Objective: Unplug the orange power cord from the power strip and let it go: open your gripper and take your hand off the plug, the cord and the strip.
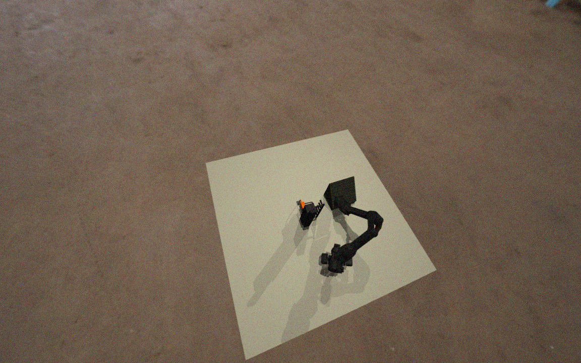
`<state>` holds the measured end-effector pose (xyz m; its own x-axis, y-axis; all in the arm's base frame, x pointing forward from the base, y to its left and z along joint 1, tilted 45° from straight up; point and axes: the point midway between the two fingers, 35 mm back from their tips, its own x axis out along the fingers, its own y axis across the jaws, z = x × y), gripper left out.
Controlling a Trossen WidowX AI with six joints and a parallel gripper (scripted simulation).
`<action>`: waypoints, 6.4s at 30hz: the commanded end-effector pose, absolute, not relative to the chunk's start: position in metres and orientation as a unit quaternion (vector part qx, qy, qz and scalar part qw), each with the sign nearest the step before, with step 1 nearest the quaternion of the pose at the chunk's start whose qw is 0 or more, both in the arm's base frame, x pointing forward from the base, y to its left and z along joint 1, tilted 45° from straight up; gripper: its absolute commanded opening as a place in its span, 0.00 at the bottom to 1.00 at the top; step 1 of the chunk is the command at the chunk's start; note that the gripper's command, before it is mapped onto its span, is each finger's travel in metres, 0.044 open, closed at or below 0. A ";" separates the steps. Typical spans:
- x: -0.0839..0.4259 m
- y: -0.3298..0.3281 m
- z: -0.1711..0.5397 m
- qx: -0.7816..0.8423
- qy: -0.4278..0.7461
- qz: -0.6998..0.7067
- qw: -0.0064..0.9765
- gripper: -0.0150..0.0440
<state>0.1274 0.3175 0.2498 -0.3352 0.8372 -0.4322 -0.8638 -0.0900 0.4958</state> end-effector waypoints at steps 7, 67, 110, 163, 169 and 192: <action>0.269 0.254 0.177 0.090 0.521 0.498 0.687 0.53; 0.282 -0.047 -0.001 0.597 0.702 -0.264 0.284 0.53; 0.279 -0.022 0.011 0.595 0.703 -0.263 0.287 0.34; 0.284 -0.055 -0.021 0.587 0.709 -0.260 0.291 0.48; 0.284 -0.055 -0.021 0.587 0.709 -0.260 0.291 0.53; 0.284 -0.054 -0.007 0.597 0.702 -0.264 0.285 0.53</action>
